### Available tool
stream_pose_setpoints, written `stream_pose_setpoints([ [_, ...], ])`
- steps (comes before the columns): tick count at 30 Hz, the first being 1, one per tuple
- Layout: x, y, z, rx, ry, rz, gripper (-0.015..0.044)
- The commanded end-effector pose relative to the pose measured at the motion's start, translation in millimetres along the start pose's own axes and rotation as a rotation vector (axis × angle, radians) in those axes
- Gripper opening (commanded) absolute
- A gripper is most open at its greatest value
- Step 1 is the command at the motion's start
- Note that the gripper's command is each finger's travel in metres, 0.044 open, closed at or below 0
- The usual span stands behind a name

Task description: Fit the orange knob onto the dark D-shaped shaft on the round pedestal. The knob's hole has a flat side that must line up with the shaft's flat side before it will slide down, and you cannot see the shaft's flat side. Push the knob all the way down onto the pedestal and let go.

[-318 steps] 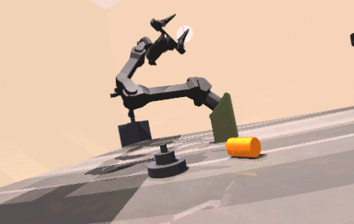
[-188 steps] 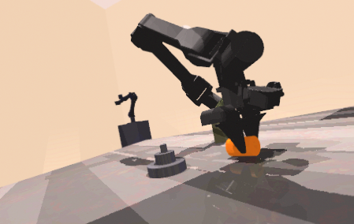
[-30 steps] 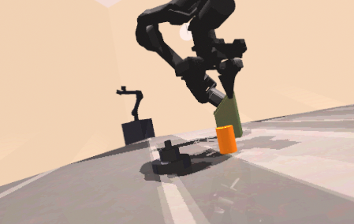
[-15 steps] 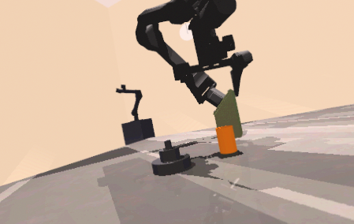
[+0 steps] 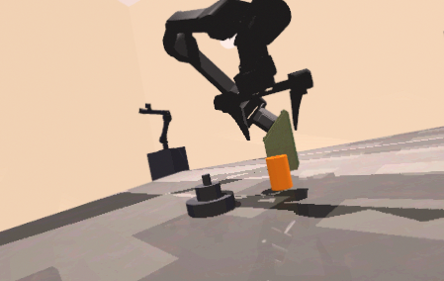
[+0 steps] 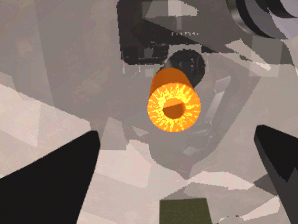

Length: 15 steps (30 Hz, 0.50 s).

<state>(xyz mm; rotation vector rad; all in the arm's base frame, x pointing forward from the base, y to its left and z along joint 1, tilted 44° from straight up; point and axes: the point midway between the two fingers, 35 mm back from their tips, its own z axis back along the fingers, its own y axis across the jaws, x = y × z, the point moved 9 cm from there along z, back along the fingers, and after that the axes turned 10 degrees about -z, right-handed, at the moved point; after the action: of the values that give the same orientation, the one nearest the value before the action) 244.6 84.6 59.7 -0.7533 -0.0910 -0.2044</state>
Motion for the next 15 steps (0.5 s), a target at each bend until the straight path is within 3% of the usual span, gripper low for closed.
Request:
stream_pose_setpoints([
  [1, -1.8, 0.0, -11.1, -0.009, 0.003, 0.001, 0.044],
  [15, -1.0, 0.4, -36.9, -0.009, 0.003, 0.001, 0.044],
])
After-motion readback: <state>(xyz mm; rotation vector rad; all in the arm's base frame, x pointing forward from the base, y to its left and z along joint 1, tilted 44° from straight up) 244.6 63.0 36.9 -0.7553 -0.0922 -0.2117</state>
